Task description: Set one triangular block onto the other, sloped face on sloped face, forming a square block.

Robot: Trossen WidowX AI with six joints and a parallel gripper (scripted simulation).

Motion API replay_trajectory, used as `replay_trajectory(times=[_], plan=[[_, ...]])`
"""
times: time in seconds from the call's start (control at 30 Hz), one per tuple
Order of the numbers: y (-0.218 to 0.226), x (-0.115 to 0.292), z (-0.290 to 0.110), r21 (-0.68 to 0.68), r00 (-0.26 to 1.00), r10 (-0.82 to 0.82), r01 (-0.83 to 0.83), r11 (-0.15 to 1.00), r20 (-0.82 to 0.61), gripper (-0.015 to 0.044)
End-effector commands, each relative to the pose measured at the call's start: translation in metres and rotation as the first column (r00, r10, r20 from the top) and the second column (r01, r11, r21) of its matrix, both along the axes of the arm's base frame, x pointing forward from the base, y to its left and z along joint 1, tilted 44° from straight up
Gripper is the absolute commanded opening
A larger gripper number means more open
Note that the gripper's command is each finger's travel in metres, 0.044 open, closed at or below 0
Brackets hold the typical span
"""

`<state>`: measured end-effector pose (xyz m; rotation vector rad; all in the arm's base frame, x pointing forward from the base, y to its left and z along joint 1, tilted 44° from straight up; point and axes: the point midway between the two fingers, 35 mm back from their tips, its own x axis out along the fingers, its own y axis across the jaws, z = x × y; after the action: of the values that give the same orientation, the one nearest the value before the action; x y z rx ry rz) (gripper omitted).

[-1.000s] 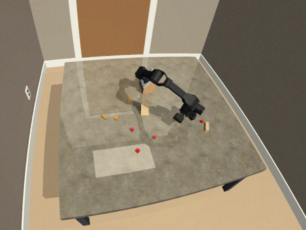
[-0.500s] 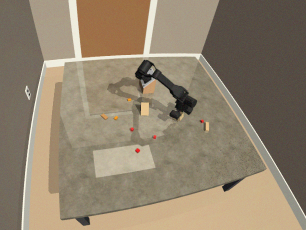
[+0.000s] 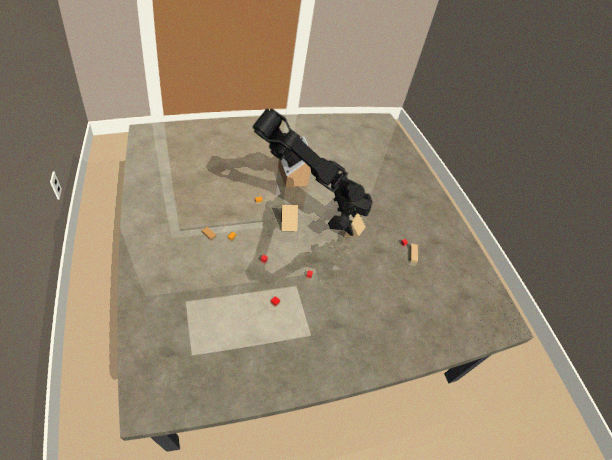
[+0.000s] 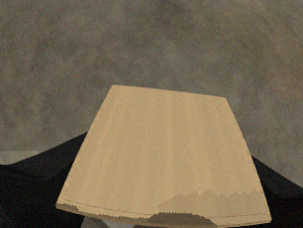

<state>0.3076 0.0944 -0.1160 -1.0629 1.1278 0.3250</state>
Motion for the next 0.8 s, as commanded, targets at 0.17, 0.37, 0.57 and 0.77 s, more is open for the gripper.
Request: replay_trajectory(times=[0.17, 0.37, 0.57, 0.77], plan=[[-0.01, -0.015, 0.009, 0.176, 0.979, 0.14, -0.165, 0.971, 0.146, 0.0], [-0.018, -0.022, 0.011, 0.261, 0.951, 0.199, -0.26, 0.93, 0.236, 0.0], [-0.026, -0.029, 0.012, 0.333, 0.911, 0.246, -0.357, 0.873, 0.33, 0.0], [-0.021, -0.021, 0.009, 0.306, 0.938, 0.209, -0.292, 0.906, 0.277, 0.0105]])
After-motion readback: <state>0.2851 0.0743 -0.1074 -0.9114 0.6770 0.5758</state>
